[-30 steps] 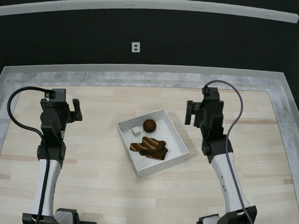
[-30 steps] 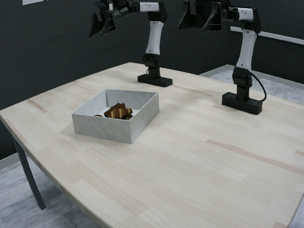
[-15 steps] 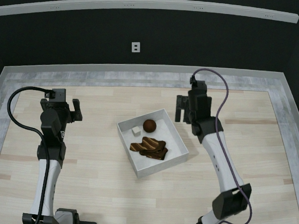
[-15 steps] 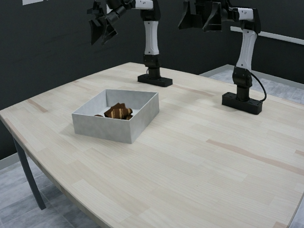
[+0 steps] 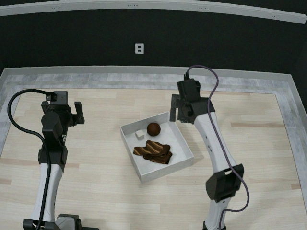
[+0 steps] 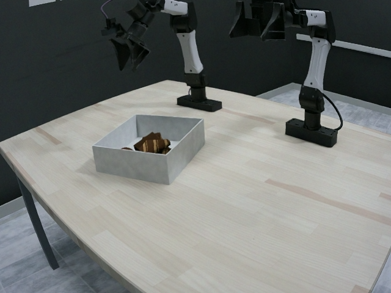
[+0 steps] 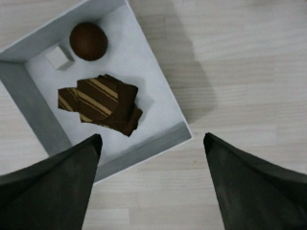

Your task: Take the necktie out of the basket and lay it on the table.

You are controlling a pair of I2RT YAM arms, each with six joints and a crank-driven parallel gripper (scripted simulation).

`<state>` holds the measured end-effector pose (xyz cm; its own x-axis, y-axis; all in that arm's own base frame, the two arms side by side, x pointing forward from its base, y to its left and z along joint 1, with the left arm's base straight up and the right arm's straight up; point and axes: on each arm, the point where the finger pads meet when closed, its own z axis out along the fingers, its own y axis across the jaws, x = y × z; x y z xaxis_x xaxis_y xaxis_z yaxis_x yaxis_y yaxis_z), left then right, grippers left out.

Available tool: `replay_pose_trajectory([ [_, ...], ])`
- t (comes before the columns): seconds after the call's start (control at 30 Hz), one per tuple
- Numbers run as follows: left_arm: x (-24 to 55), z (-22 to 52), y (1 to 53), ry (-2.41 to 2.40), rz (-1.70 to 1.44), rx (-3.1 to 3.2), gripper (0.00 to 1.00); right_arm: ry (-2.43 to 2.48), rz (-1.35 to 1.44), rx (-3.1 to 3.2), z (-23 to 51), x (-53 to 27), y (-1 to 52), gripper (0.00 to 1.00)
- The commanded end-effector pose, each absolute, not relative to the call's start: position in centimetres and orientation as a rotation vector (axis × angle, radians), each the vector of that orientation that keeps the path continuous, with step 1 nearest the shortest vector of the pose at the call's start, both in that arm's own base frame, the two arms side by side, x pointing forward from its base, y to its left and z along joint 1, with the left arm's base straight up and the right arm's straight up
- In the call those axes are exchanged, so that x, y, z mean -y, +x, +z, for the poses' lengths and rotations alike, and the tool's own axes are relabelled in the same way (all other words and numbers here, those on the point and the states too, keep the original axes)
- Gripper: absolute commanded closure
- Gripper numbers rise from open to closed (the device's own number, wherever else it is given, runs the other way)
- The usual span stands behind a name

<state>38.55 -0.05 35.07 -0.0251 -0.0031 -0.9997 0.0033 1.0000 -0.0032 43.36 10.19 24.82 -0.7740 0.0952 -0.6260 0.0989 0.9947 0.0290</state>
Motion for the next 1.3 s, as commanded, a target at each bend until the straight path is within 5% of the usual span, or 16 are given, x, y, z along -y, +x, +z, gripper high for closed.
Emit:
replay_pose_trajectory([
  [0.0, 0.1, 35.1, 38.6, 0.000, -0.005, -1.596, 0.00, 0.163, -0.006, -2.628, 23.6, -11.4, 42.1, 0.12],
  [1.27, 0.1, 35.1, 38.6, 0.000, -0.005, -1.596, 0.00, 0.268, 0.001, -3.128, 17.5, -16.7, 43.8, 0.20],
])
